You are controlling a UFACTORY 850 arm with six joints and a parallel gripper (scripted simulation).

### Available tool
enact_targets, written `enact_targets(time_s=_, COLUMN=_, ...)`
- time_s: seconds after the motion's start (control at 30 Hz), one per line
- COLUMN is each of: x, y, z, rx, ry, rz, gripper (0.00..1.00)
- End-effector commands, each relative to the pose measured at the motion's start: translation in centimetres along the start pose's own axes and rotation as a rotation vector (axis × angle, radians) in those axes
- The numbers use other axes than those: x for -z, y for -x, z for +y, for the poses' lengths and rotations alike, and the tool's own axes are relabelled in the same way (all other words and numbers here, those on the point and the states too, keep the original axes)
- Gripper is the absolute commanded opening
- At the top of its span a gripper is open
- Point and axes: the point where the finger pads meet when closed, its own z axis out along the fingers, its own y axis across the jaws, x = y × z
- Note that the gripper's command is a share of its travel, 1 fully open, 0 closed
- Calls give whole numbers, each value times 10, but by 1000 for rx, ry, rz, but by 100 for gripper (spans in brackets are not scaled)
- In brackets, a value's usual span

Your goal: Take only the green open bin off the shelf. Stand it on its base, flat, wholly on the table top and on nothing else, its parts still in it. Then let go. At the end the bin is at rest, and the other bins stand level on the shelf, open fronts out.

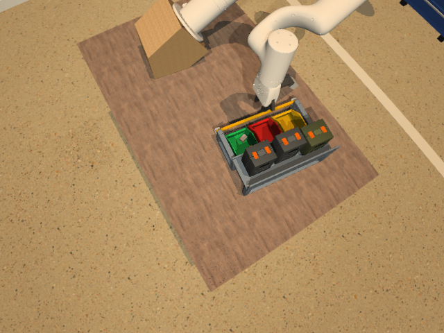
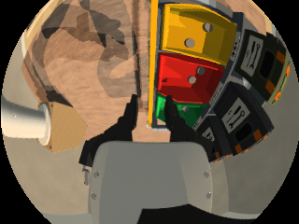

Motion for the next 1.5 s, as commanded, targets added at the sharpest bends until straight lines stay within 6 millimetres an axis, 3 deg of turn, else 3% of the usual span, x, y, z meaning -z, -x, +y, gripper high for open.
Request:
enact_targets(time_s=0.0, x=1, y=0, z=1, rx=1, ry=1, rz=0, gripper=47)
enact_targets(time_s=0.8, x=1, y=0, z=1, rx=1, ry=1, rz=0, gripper=47)
enact_targets(time_s=0.97, x=-29, y=0, z=1, rx=0, ry=1, rz=0, gripper=47)
enact_targets(time_s=1.37, x=-29, y=0, z=1, rx=0, ry=1, rz=0, gripper=47)
enact_targets(time_s=1.47, x=-56, y=0, z=1, rx=1, ry=1, rz=0, gripper=47)
